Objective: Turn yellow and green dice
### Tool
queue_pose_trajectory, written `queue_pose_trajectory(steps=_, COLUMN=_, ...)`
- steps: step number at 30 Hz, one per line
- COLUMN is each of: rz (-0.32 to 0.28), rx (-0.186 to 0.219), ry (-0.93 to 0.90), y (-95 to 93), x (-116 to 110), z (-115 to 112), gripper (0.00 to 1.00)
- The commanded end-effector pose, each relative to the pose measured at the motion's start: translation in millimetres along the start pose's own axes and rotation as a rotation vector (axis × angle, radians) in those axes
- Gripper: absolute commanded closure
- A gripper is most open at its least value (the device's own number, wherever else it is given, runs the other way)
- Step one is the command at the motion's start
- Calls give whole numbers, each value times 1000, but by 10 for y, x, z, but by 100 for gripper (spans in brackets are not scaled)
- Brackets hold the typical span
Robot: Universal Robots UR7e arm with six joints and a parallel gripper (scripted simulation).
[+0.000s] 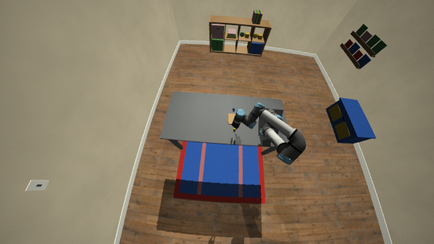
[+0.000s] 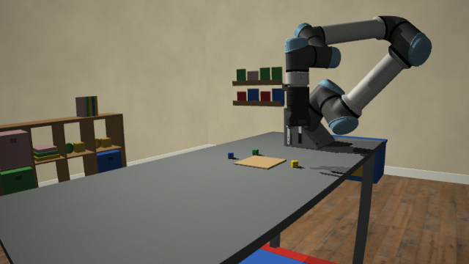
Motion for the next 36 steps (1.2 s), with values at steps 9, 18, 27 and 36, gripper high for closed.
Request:
queue_pose_trajectory(steps=9, rz=-1, rx=1, ry=0, y=3, x=-2, z=-3, gripper=30)
queue_pose_trajectory(steps=18, rz=-1, rx=1, ry=0, y=3, x=-2, z=-3, gripper=30)
queue_pose_trajectory(steps=27, rz=-1, rx=1, ry=0, y=0, x=-2, z=-3, gripper=30)
queue_pose_trajectory(steps=36, rz=-1, rx=1, ry=0, y=-29, x=-2, z=-3, gripper=30)
Point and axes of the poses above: the point where the finger pads meet when closed, its own y axis back along the fingers, its own z axis across the jaws, x = y × z, the point moved 3 cm from there along y, back along the fingers, and after that the axes turned 13 degrees about -y, right-handed, at the moved point
